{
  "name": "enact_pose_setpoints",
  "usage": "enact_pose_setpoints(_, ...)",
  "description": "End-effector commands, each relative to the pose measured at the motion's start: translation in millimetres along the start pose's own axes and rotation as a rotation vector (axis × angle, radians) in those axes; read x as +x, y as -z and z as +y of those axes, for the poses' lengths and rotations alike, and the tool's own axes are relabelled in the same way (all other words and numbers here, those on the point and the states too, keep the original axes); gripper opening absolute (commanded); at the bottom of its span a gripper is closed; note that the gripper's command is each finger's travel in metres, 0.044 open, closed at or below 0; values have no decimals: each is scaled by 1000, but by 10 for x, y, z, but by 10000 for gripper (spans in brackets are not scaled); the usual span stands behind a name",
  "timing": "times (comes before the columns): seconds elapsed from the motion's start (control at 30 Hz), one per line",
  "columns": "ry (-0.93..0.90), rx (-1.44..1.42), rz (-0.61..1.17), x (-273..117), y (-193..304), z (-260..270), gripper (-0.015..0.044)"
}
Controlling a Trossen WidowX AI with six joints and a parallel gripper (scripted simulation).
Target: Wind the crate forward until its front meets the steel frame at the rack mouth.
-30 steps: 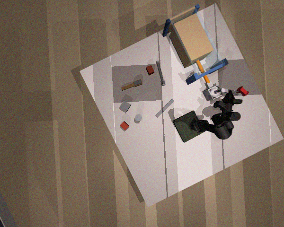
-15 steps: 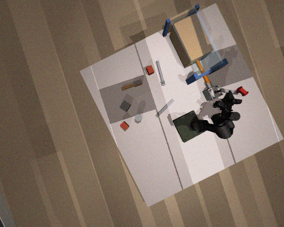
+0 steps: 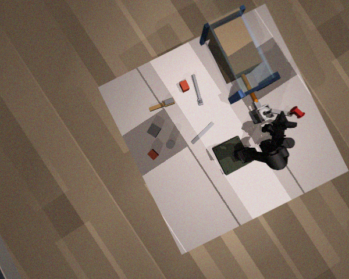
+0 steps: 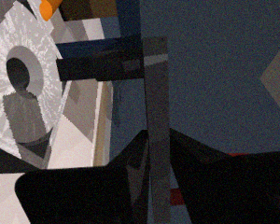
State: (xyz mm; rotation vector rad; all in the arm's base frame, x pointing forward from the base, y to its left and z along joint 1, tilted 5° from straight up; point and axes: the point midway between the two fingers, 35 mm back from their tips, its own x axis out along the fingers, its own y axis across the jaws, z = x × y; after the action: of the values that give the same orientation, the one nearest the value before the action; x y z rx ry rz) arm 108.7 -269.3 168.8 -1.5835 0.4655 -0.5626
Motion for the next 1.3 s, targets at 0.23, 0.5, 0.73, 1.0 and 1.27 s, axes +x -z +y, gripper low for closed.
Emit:
enact_pose_setpoints(0.23,3,3,0,0,-1,20,0)
enact_pose_setpoints(0.5,3,3,0,0,-1,24,0)
enact_pose_setpoints(0.73,3,3,-1,0,-1,43,0)
enact_pose_setpoints(1.0,3,3,-1,0,-2,62,0)
enact_pose_setpoints(1.27,3,3,-1,0,-2,67,0)
